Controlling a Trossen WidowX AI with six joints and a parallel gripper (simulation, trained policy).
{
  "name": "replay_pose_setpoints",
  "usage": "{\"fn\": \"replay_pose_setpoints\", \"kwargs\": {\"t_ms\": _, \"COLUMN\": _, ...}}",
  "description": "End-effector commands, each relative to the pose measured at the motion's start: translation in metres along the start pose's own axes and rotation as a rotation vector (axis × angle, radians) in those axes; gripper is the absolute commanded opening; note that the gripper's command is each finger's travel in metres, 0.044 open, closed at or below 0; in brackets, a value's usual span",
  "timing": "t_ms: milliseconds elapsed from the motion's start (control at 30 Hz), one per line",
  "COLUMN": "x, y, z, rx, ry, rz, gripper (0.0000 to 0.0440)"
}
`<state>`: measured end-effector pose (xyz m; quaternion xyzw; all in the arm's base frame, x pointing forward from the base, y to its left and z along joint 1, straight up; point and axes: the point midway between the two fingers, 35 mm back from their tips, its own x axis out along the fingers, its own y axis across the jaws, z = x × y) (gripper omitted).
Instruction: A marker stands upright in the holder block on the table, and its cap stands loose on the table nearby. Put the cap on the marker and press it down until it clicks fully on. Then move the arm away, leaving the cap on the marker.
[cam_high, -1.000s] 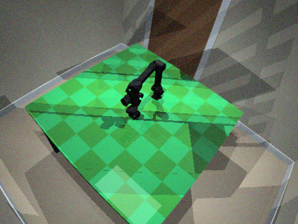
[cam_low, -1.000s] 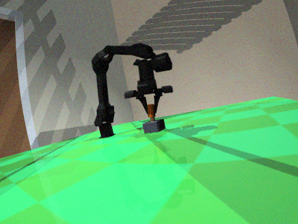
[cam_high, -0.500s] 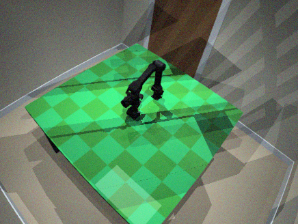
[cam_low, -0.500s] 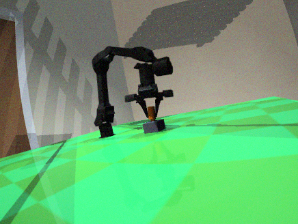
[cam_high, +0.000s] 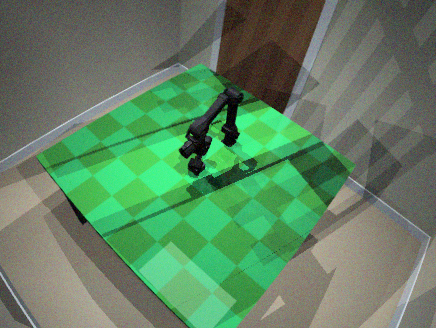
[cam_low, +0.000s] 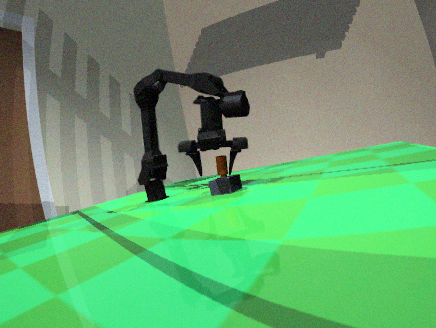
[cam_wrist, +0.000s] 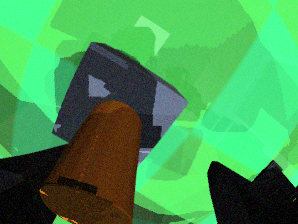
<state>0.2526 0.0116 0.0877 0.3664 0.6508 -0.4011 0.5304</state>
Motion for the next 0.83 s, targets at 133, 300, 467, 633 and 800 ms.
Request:
{"fn": "replay_pose_setpoints", "kwargs": {"t_ms": 133, "x": -0.011, "y": 0.001, "z": -0.002, "rx": -0.012, "ry": -0.019, "rz": 0.062, "gripper": 0.0440}}
{"fn": "replay_pose_setpoints", "kwargs": {"t_ms": 300, "x": -0.028, "y": 0.003, "z": -0.002, "rx": -0.013, "ry": -0.039, "rz": 0.109, "gripper": 0.0440}}
{"fn": "replay_pose_setpoints", "kwargs": {"t_ms": 467, "x": -0.046, "y": 0.003, "z": -0.002, "rx": -0.016, "ry": -0.058, "rz": 0.147, "gripper": 0.0440}}
{"fn": "replay_pose_setpoints", "kwargs": {"t_ms": 633, "x": -0.058, "y": 0.001, "z": -0.003, "rx": -0.019, "ry": -0.070, "rz": 0.177, "gripper": 0.0440}}
{"fn": "replay_pose_setpoints", "kwargs": {"t_ms": 800, "x": -0.068, "y": -0.002, "z": -0.003, "rx": -0.023, "ry": -0.080, "rz": 0.202, "gripper": 0.0439}}
